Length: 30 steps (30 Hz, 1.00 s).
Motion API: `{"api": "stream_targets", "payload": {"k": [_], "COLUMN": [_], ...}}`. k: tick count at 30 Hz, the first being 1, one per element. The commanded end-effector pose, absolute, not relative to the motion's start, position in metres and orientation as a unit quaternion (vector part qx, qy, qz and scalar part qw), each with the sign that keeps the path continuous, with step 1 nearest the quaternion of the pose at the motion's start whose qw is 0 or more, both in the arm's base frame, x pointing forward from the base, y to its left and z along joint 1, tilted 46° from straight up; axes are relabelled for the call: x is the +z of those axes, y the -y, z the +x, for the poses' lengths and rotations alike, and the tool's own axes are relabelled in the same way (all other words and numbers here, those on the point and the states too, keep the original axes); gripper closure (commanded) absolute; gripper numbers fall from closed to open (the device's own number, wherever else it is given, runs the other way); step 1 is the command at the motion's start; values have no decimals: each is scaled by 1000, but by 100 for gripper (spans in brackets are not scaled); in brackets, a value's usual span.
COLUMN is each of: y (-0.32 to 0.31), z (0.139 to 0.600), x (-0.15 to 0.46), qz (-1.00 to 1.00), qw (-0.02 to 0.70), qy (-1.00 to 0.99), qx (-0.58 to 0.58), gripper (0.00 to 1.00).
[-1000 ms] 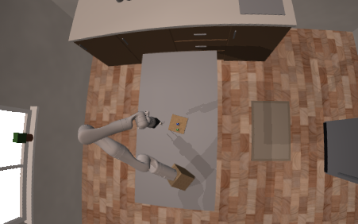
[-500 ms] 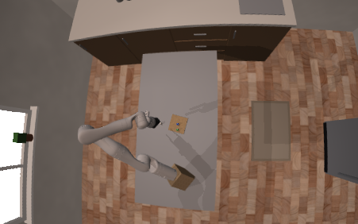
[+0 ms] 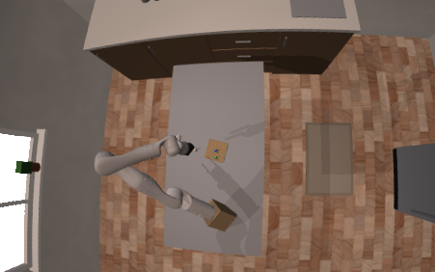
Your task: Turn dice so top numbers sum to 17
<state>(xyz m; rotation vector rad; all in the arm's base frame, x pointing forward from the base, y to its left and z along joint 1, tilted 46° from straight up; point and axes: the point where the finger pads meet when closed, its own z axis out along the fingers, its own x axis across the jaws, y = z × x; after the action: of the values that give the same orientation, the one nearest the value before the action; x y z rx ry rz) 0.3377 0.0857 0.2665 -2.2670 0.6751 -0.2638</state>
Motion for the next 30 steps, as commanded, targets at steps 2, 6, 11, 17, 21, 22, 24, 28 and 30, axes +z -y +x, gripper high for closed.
{"api": "stream_targets", "payload": {"k": [2,6,11,17,21,22,24,28,30], "y": [-86,-87,-88,-91,-92,-93,-94,-96,-97], "z": [338,338,337,336,336,335,335,334,333], "x": [267,266,266,265,264,264,263,262,261], "qz": [-885,-890,-898,-908,-912,-913,-916,-921,-923], "qw": [371,369,365,357,354,352,348,339,334], "qy": [-260,-242,-212,-163,-144,-134,-112,-65,-39], "qx": [-104,-112,-124,-143,-150,-154,-162,-180,-189], "gripper": [0,0,0,0,0,0,0,0,0]}}
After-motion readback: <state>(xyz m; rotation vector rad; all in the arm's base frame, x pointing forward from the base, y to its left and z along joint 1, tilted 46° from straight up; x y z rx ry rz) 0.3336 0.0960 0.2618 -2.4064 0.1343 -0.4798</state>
